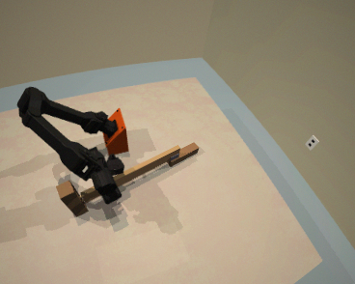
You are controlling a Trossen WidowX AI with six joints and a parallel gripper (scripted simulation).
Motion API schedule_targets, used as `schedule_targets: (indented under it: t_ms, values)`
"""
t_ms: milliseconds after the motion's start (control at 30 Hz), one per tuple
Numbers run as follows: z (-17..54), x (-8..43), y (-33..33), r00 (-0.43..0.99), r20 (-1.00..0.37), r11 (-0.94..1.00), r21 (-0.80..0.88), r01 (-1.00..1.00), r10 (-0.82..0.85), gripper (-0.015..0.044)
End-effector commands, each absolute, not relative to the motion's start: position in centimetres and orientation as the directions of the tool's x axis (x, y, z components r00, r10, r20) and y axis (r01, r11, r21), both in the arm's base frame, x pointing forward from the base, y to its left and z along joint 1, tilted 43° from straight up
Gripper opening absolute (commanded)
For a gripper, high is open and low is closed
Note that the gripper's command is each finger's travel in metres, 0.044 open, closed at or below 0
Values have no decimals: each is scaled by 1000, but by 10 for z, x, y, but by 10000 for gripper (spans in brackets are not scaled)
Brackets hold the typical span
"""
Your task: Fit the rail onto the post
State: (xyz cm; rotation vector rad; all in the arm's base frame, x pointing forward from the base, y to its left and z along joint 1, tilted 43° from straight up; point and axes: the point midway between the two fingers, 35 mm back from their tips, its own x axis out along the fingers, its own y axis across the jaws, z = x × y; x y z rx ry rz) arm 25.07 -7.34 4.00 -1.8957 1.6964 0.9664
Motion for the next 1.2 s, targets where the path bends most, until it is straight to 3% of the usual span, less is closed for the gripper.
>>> schedule_targets:
  t_ms: [0,867,1167]
  values:
    - [43,252,-75,23,-727,-174,135,-975,-687,0]
    - [49,254,-80,23,-726,-174,134,-975,-687,0]
    - [46,253,-79,17,-727,-170,138,-976,-687,236]
